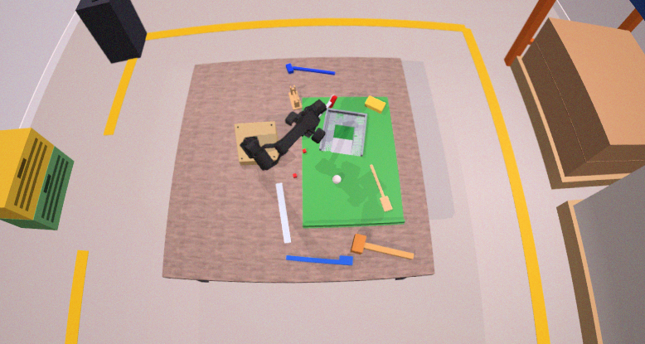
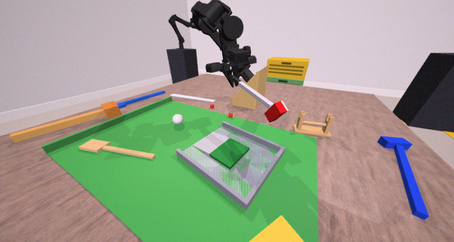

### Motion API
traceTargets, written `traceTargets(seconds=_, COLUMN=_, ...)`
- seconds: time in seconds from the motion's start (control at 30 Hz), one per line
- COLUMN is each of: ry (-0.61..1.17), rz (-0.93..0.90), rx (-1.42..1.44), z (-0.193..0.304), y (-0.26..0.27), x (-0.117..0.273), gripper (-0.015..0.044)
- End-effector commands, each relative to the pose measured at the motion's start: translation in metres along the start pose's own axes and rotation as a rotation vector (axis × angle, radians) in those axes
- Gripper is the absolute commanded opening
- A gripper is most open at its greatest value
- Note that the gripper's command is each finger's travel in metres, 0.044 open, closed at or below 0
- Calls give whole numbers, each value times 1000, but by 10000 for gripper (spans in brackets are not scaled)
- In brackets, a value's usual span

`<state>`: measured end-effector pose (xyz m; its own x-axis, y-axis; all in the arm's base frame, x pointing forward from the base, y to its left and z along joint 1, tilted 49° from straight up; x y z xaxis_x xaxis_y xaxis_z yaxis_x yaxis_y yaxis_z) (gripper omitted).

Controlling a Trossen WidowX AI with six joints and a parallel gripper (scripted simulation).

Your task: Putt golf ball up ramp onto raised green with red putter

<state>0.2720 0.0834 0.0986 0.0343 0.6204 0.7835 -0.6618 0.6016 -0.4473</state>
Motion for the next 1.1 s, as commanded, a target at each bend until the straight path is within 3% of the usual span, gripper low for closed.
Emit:
traceTargets(seconds=0.0, ry=2, rz=19, rx=-120, z=18, y=-12, x=7, gripper=0)
traceTargets(seconds=1.07, ry=41, rz=178, rx=-1083, z=180, y=-62, x=27, gripper=0)
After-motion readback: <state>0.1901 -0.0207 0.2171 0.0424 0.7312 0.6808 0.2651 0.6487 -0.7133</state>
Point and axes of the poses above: the point midway between the two fingers, 35 mm back from their tips, its own x axis back along the fingers, its own y axis across the jaws, z = x × y, the point moved 7 cm from there along x, back along the fingers, and after that the axes turned 7 degrees about -x, right-handed, at the moved point
